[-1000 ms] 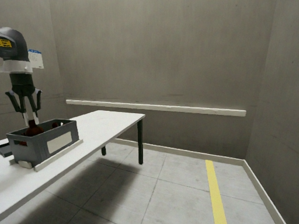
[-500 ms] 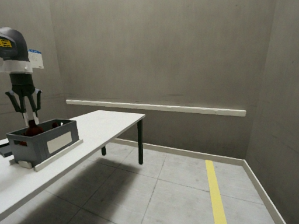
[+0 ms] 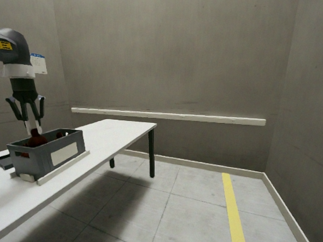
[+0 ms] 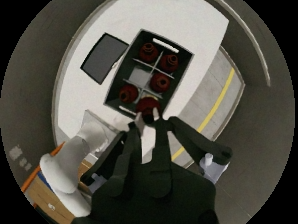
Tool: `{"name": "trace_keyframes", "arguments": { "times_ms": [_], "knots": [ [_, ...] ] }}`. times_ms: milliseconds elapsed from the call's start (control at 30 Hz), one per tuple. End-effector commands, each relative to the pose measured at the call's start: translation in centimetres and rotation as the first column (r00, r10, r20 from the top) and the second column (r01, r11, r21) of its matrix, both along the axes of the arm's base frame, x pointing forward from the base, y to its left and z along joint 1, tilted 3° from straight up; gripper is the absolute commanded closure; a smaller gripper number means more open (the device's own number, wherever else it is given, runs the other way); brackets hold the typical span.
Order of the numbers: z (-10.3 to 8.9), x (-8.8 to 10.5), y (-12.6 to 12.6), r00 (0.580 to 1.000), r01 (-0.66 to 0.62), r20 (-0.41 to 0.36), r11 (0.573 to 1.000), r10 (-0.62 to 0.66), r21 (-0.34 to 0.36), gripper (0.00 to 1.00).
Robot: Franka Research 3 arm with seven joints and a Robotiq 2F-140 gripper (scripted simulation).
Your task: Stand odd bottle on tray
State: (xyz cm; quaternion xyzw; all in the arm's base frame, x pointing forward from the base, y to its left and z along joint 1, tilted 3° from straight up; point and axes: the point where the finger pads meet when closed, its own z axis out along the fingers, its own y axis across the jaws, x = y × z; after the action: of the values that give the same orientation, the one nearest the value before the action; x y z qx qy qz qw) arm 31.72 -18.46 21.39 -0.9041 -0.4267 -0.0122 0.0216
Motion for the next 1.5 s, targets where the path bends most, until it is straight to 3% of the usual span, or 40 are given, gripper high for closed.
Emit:
{"name": "trace_keyframes", "arguments": {
  "times_ms": [0, 967, 1467],
  "knots": [
    [0.3, 0.0, 0.1, 1.000, -0.004, 0.002, 1.000, 0.004, 0.003, 0.90],
    [3.3, 0.0, -0.1, 1.000, -0.004, 0.002, 1.000, 0.004, 0.003, 0.90],
    [3.8, 0.0, -0.1, 1.000, -0.004, 0.002, 1.000, 0.004, 0.003, 0.90]
  ]
}}
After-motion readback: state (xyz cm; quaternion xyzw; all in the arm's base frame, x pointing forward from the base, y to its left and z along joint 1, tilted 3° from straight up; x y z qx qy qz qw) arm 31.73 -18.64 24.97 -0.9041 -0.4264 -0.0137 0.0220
